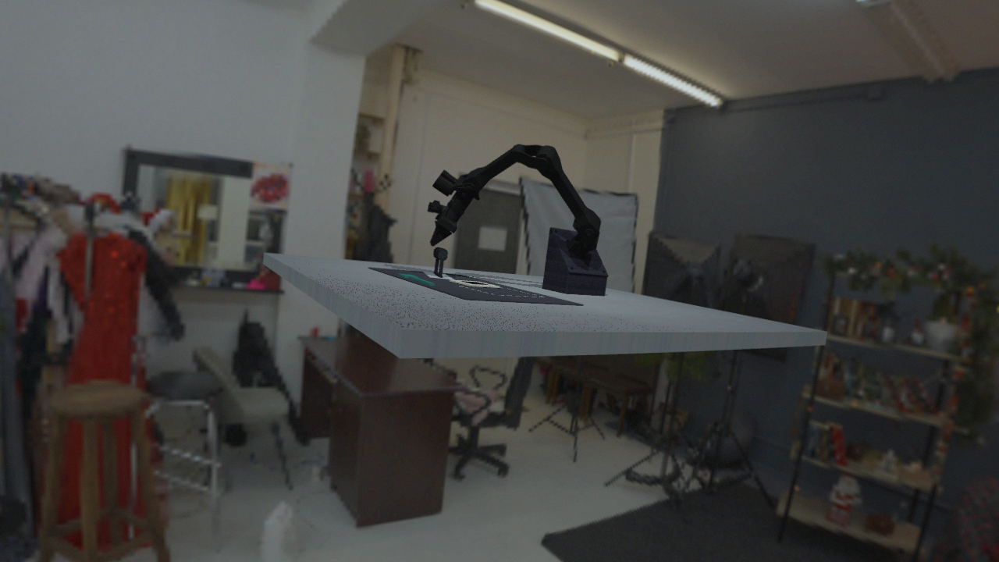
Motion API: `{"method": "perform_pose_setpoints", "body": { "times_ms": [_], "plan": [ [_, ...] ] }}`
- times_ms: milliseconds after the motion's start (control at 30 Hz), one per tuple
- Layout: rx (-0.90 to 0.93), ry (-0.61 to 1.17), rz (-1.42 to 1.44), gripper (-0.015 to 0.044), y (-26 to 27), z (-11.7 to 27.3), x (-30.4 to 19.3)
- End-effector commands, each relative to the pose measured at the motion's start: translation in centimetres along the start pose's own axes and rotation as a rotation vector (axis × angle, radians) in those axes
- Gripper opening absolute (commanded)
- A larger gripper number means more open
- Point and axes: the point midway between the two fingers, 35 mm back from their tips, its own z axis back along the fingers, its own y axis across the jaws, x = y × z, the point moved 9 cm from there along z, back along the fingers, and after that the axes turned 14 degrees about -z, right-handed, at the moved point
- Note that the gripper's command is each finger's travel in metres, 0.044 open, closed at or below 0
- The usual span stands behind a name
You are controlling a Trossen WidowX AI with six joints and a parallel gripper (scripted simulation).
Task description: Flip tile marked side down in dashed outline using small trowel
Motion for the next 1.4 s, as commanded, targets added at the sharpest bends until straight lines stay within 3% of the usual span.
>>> {"method": "perform_pose_setpoints", "body": {
  "times_ms": [0,867,1367],
  "plan": [
    [0.014,-0.034,-0.093,0.0300,0.2,0.1,-0.3],
    [0.182,-0.242,-0.820,0.0300,-0.9,1.1,-4.3],
    [0.327,-0.207,-1.215,0.0300,0.2,0.6,-7.6]
  ]
}}
